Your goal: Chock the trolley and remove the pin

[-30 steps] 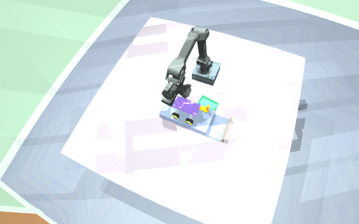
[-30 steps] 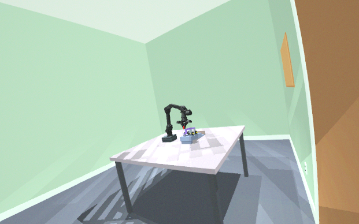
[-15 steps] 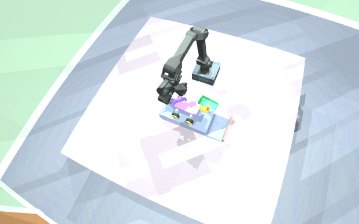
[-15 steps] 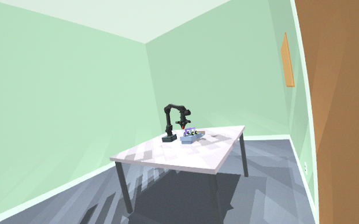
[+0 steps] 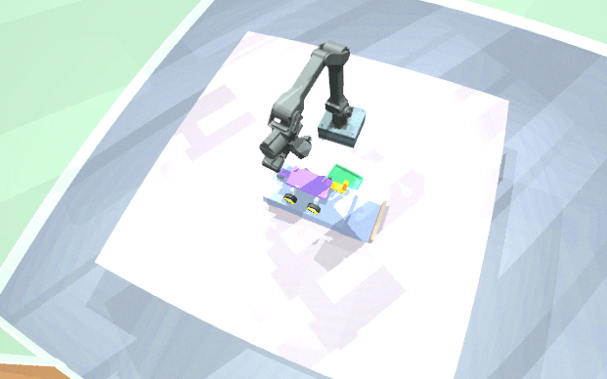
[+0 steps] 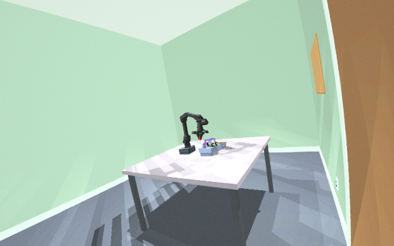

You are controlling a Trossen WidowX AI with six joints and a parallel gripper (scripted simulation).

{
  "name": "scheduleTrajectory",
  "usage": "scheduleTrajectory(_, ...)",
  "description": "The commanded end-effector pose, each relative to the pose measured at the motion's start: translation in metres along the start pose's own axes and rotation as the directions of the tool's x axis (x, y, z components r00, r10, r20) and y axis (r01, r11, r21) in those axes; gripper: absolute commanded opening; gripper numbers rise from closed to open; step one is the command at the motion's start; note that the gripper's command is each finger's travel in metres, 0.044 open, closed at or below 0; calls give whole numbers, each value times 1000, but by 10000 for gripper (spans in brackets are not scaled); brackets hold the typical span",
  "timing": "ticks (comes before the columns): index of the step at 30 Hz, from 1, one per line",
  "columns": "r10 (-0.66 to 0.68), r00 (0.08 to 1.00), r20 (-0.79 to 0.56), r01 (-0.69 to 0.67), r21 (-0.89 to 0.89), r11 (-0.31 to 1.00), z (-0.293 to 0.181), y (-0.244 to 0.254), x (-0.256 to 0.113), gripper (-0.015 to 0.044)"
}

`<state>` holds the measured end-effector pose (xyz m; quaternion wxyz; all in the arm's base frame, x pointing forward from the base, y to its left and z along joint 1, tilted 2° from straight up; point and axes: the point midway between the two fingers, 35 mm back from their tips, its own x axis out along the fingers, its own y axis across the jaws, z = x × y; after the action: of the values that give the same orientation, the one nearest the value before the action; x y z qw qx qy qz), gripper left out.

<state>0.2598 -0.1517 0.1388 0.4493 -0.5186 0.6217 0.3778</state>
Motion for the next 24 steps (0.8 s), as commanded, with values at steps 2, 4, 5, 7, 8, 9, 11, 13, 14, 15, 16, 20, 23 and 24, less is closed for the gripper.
scheduleTrajectory(2,-2,1000,-6,2,-4,1000,-1,18,0,0)
scheduleTrajectory(4,-1,1000,-6,1,-5,1000,-1,24,1,0)
scheduleTrajectory(5,-1,1000,-6,1,-5,1000,-1,27,1,0)
scheduleTrajectory(7,-1,1000,-6,1,-5,1000,-2,34,1,0)
scheduleTrajectory(8,0,1000,-6,0,-5,1000,-2,37,1,0)
scheduleTrajectory(9,0,1000,-6,0,-5,1000,-2,40,1,0)
scheduleTrajectory(11,1,1000,-6,-1,-5,1000,-3,46,1,0)
scheduleTrajectory(13,1,1000,-6,-1,-6,1000,-3,53,1,0)
scheduleTrajectory(14,1,1000,-6,-2,-6,1000,-4,55,1,0)
scheduleTrajectory(15,2,1000,-6,-2,-6,1000,-4,57,1,0)
scheduleTrajectory(16,2,1000,-6,-2,-6,1000,-4,58,1,0)
scheduleTrajectory(20,2,1000,-6,-2,-6,1000,-2,57,1,0)
scheduleTrajectory(23,1,1000,-4,-1,-6,1000,8,56,0,0)
scheduleTrajectory(24,1,1000,-4,-1,-6,1000,12,56,0,0)
